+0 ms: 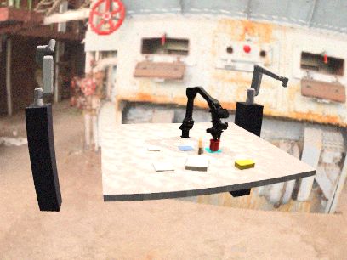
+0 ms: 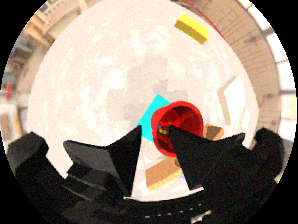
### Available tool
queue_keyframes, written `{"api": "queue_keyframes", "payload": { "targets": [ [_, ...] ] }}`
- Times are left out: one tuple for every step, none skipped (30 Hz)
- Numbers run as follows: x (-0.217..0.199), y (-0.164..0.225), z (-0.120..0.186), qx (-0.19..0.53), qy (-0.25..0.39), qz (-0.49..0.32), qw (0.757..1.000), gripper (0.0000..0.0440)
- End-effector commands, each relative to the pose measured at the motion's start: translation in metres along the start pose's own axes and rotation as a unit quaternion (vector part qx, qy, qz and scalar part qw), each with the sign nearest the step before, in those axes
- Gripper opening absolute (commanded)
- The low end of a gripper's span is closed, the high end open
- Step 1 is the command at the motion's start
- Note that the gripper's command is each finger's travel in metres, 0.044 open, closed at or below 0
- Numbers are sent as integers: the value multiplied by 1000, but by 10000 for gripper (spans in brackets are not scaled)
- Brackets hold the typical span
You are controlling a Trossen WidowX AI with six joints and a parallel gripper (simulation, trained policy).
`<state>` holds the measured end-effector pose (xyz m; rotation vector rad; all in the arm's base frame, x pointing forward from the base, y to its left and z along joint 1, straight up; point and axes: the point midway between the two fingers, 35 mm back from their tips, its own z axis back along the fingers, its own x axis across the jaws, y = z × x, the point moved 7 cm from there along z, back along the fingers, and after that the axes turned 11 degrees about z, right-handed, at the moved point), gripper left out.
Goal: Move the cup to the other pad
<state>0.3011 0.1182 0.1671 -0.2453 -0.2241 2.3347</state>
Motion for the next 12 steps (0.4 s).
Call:
{"api": "queue_keyframes", "payload": {
  "targets": [
    [1,2,10,-13,-1,-1,1000,197],
    [1,3,13,-16,-1,-2,1000,203],
    [1,3,16,-20,-1,-3,1000,209],
    [1,3,18,-23,-1,-5,1000,215],
    [1,3,21,-27,0,-6,1000,220],
    [1,4,24,-31,1,-6,999,224],
    [1,4,27,-35,2,-7,999,228],
    [1,3,30,-39,3,-8,999,233],
    [1,3,33,-44,4,-8,999,241],
    [0,3,36,-48,6,-9,999,253],
    [0,3,39,-53,7,-10,999,264],
    [-1,3,43,-57,9,-10,998,276]
  ]
}}
